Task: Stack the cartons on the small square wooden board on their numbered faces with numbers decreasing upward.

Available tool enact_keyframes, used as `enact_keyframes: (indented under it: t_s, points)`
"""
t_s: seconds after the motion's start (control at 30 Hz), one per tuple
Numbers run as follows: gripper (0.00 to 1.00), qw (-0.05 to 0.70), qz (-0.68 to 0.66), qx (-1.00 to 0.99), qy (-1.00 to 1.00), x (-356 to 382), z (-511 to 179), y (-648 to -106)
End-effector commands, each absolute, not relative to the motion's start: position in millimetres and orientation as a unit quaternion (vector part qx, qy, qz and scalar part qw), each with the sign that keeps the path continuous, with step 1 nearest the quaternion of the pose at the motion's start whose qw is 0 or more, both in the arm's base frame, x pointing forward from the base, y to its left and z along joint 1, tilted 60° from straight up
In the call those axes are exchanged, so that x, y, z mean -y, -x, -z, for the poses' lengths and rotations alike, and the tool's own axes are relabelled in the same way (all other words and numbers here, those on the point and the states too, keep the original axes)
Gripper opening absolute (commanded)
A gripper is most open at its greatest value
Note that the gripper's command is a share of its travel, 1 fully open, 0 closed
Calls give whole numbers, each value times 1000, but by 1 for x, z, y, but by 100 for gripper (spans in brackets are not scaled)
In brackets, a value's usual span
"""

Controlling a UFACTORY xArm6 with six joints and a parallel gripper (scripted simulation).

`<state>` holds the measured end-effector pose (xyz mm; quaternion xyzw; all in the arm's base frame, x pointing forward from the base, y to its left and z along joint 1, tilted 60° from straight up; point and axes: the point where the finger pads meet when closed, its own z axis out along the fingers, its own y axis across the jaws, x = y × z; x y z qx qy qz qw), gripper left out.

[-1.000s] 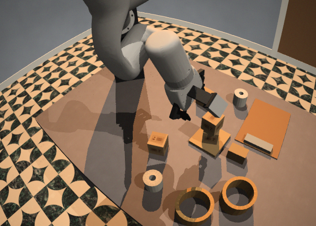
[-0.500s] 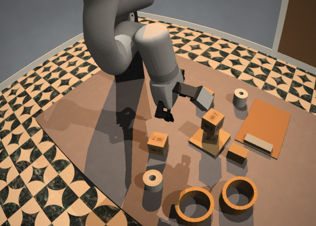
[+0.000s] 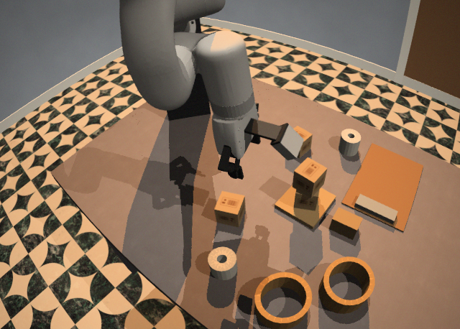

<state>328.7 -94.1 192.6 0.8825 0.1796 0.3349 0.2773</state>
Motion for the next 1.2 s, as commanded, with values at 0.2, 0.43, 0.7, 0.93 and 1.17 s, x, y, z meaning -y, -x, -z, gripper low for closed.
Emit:
enact_keyframes:
  t_s: [0.2,0.43,0.7,0.93,1.17]
  points:
    - [100,364,-327,-193,-851,121,-189,-312]
    - [100,380,-320,-198,-845,129,-189,-307]
    - [100,380,-320,-198,-845,129,-189,-307]
    - [100,380,-320,-198,-845,129,-189,-307]
    - [100,380,-319,-198,-845,130,-188,-308]
